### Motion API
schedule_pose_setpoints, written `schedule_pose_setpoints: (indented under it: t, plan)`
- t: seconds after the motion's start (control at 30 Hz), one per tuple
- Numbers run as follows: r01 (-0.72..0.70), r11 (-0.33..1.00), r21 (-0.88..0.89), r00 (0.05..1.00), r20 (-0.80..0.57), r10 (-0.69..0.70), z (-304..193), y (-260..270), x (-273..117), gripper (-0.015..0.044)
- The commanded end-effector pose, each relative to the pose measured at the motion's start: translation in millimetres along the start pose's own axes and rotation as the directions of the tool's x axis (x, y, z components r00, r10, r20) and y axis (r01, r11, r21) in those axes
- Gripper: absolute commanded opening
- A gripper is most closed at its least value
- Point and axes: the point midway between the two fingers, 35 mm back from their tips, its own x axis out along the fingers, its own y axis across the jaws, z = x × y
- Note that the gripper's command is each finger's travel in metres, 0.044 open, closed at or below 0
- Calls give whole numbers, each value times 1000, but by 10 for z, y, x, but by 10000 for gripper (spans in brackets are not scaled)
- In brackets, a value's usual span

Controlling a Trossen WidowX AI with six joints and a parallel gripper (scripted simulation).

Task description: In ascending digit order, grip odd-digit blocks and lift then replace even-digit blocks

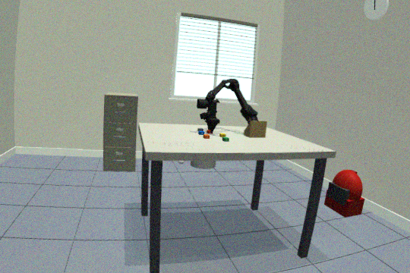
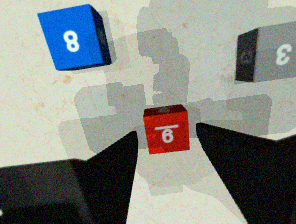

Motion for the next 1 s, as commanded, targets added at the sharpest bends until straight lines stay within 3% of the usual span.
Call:
schedule_pose_setpoints:
  t: [0.0, 0.1, 0.2, 0.3, 0.53, 0.77, 0.97]
  plan:
    - [3, 1000, -3, 1000, 2, -3, 3, -2, 1, 330]
    - [3, 1000, -3, 1000, 2, -3, 3, -2, 1, 400]
    - [2, 1000, -3, 1000, 2, -2, 5, -1, -27, 400]
    - [1, 1000, -3, 1000, 1, -1, 6, 2, -331, 400]
    - [-14, 1000, -8, 1000, 7, 14, 56, 130, -407, 400]
    - [-100, 994, -47, 995, 17, 101, 213, 1184, -784, 400]
    - [-80, 996, -31, 997, -1, 80, -1, 2123, -1064, 400]
